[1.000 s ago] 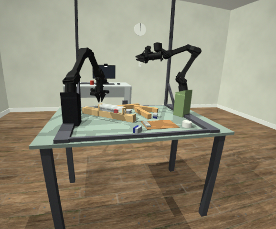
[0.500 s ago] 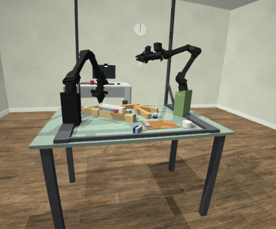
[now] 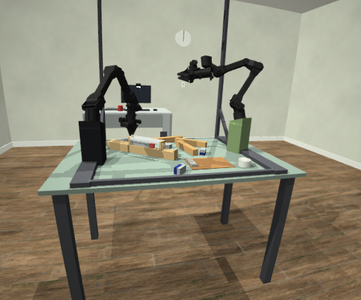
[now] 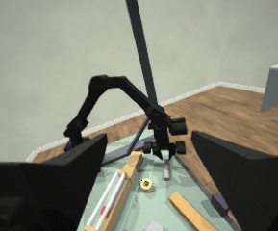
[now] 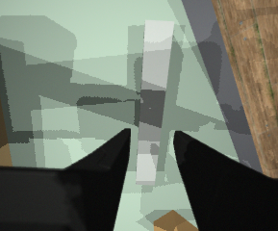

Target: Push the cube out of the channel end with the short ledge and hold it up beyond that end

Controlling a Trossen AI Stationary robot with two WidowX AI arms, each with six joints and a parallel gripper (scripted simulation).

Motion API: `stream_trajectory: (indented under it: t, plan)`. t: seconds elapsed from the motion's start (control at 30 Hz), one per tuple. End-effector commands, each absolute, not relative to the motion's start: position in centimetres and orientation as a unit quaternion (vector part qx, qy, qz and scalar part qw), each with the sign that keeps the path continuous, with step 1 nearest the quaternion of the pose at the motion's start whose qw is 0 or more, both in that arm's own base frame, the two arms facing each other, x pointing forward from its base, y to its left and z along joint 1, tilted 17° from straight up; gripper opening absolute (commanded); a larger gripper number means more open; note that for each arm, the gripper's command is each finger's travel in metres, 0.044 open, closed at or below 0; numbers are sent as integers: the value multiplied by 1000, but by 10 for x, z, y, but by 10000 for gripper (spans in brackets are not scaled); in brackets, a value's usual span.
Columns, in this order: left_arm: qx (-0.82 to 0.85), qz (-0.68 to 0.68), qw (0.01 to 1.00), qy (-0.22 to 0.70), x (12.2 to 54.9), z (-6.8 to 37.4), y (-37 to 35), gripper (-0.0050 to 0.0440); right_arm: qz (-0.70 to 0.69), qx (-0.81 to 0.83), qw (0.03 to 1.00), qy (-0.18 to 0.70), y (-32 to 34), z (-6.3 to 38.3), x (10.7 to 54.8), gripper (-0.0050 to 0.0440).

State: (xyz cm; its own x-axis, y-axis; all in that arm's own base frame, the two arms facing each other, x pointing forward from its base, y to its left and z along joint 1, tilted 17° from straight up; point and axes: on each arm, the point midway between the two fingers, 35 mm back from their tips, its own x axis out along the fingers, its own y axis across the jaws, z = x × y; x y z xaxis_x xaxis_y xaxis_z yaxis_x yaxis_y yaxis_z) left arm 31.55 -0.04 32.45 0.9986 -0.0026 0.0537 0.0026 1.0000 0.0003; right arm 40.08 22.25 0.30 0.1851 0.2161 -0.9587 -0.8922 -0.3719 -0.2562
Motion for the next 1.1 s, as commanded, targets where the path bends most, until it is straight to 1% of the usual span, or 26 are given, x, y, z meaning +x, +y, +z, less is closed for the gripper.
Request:
stream_trajectory:
  t: [0.0, 0.67, 0.77, 1.0, 1.07]
  plan:
    - [1, -1, 999, -36, 314, 331, 0, 400, 563, -603, 496, 270, 225, 19, 405, 150]
    - [1, -1, 999, -36, 314, 331, 0, 400, 559, -607, 499, 266, 224, 25, 406, 150]
    - [1, -1, 999, -36, 314, 331, 0, 400, 560, -606, 498, 267, 224, 23, 405, 150]
    - [1, -1, 999, -36, 314, 331, 0, 400, 561, -605, 497, 268, 227, 1, 406, 150]
    - [1, -1, 999, -36, 314, 331, 0, 400, 560, -606, 498, 267, 227, 6, 407, 150]
